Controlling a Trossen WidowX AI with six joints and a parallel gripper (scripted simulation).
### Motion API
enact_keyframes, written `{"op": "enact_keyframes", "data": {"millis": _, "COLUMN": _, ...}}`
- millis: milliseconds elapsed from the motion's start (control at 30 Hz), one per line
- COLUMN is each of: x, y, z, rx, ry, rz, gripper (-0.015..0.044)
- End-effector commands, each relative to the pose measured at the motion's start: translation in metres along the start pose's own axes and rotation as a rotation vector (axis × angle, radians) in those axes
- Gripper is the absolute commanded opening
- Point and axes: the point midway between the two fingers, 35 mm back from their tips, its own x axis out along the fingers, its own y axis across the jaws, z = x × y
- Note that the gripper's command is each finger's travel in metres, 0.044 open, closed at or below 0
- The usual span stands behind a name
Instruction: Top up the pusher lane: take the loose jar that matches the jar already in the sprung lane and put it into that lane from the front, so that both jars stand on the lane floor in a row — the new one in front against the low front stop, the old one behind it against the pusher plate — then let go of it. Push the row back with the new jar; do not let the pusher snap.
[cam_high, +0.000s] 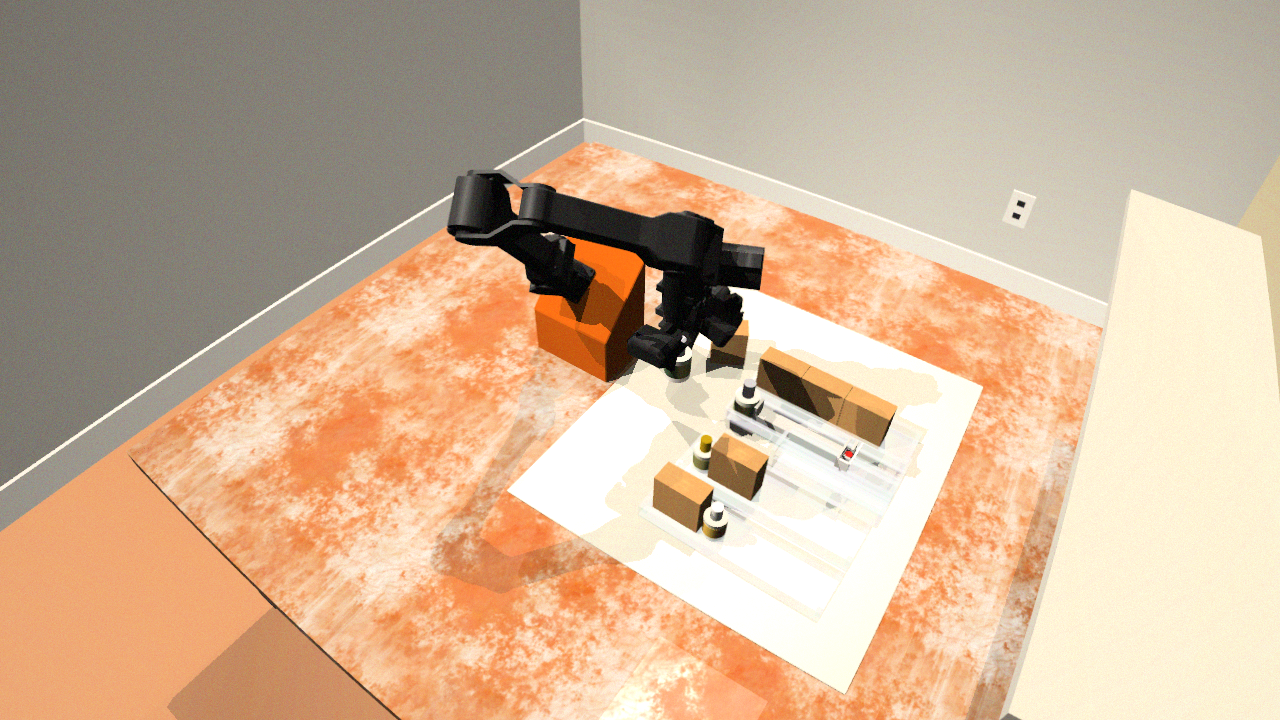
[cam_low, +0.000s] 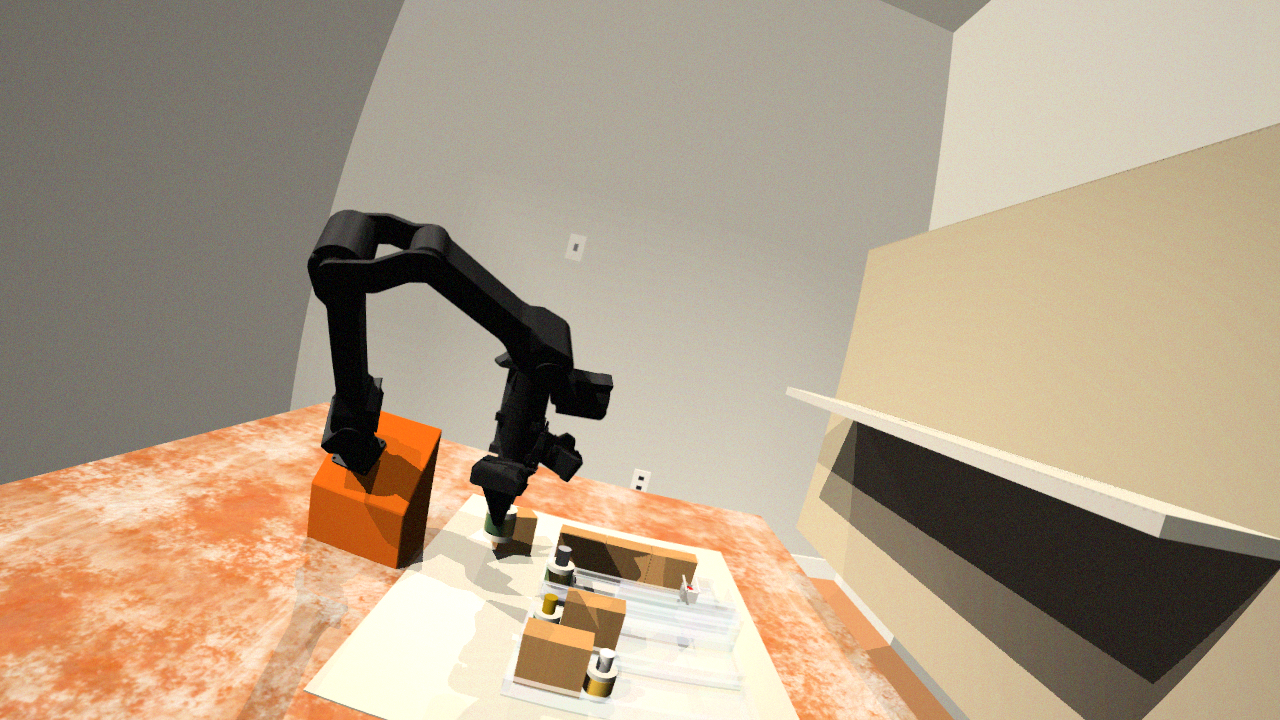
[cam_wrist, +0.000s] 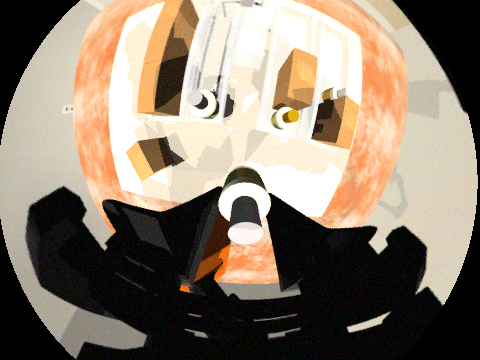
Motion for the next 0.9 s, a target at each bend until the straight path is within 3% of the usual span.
{"op": "enact_keyframes", "data": {"millis": 0, "x": 0.006, "y": 0.013, "z": 0.01, "rx": 0.005, "ry": 0.004, "rz": 0.004, "gripper": 0.0}}
{"op": "enact_keyframes", "data": {"millis": 567, "x": 0.045, "y": 0.069, "z": 0.044, "rx": 0.027, "ry": 0.002, "rz": 0.005, "gripper": 0.0}}
{"op": "enact_keyframes", "data": {"millis": 867, "x": 0.06, "y": 0.072, "z": 0.046, "rx": 0.028, "ry": 0.002, "rz": 0.005, "gripper": 0.0}}
